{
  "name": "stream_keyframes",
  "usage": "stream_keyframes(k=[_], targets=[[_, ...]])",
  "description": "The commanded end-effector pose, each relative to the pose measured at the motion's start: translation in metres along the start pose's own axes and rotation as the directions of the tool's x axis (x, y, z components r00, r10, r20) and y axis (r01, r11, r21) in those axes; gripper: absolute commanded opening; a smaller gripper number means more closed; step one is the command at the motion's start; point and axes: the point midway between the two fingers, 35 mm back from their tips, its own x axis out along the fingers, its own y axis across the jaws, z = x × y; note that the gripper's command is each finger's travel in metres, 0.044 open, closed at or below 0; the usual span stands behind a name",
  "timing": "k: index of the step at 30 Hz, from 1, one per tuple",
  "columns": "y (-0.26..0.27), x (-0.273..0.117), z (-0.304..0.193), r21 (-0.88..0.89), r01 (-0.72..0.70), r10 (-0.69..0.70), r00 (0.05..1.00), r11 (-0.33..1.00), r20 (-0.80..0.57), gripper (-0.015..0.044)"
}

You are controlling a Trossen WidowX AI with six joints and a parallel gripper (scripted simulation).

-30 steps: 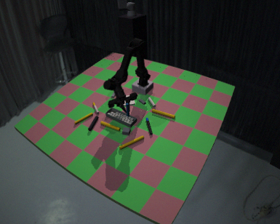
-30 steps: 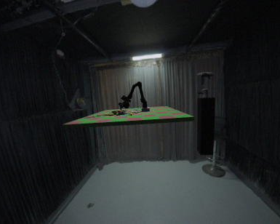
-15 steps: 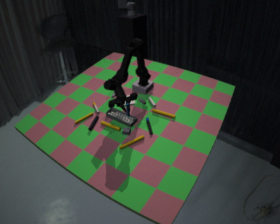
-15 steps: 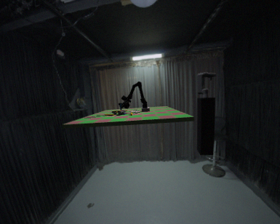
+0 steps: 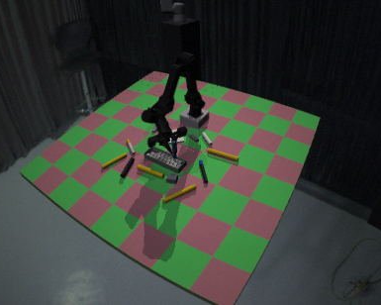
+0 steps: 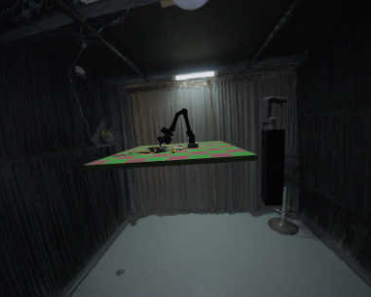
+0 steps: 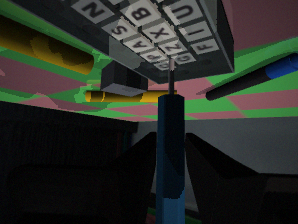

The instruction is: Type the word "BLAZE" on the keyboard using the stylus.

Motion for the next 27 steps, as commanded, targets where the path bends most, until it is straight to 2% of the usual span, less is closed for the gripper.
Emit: stream_keyframes(k=[1, 27], targets=[[-0.0004, 0.001, 0.0028, 0.01, 0.0, 0.0, 1.0, 1.0, 0.005, 0.0081], [-0.0005, 0.0031, 0.0065, 0.011, 0.0, 0.0, 1.0, 1.0, 0.005, 0.0081]])
